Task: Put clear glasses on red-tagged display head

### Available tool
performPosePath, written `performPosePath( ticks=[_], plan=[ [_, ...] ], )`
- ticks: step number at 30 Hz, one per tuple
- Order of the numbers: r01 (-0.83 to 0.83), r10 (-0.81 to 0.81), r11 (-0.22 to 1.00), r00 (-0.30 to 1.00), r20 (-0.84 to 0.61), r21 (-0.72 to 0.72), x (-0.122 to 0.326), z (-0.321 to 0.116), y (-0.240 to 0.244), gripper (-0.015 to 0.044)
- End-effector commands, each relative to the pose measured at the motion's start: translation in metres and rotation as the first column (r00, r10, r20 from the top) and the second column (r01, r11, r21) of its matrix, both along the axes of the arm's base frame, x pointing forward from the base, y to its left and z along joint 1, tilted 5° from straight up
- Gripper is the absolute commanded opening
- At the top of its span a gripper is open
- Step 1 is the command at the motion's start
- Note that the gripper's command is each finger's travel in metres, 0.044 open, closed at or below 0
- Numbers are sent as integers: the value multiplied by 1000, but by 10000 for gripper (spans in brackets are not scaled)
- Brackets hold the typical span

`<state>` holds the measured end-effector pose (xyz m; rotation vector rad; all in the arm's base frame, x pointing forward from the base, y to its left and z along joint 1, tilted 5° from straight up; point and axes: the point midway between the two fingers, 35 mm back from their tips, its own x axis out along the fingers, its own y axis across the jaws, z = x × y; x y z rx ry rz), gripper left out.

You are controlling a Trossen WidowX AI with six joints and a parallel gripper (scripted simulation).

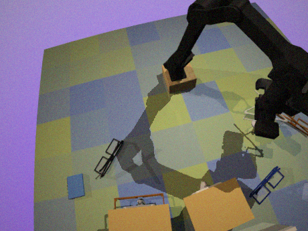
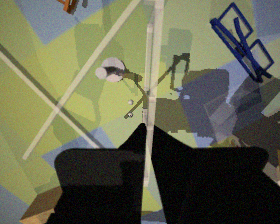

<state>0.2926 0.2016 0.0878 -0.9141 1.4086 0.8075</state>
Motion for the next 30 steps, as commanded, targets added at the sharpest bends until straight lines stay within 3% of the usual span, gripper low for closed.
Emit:
performPosePath(
  ticks=[1,18,30],
  plan=[
    [2,-2,1000,1000,-1,5,-3,0,15,0],
    [2,-2,1000,1000,-1,5,-2,-60,11,0],
    [2,-2,1000,1000,-1,4,1,-60,3,0]
  ],
)
